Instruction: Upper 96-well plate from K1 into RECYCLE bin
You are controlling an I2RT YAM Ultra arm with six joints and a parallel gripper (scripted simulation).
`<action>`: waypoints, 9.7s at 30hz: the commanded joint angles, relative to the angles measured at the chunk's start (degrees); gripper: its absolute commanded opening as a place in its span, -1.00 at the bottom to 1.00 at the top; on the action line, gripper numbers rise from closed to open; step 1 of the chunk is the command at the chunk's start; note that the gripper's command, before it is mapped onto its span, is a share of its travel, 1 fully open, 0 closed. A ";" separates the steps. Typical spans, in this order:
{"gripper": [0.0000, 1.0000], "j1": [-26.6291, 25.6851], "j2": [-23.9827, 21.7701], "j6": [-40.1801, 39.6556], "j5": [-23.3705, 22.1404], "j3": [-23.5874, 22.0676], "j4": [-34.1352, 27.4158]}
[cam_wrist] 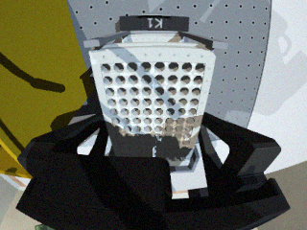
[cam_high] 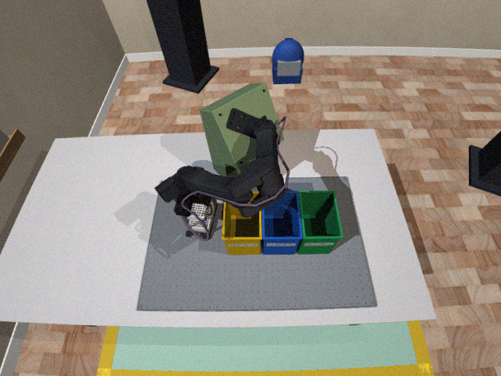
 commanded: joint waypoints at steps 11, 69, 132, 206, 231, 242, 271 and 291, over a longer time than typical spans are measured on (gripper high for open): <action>-1.00 -5.25 -3.09 -7.66 -0.94 3.22 -10.70; -1.00 -17.29 -5.20 -30.22 1.93 12.35 -41.14; -1.00 -13.03 -15.78 -32.78 0.50 3.38 -40.62; -1.00 0.06 -48.98 -6.67 -0.49 -4.88 -42.88; -1.00 -0.18 -48.50 -7.05 -0.57 -3.86 -42.73; -1.00 2.77 -50.04 -3.26 0.05 -7.12 -38.85; -1.00 6.90 -50.15 6.32 0.98 -10.39 -27.54; -1.00 9.89 -50.92 9.85 1.69 -11.78 -23.43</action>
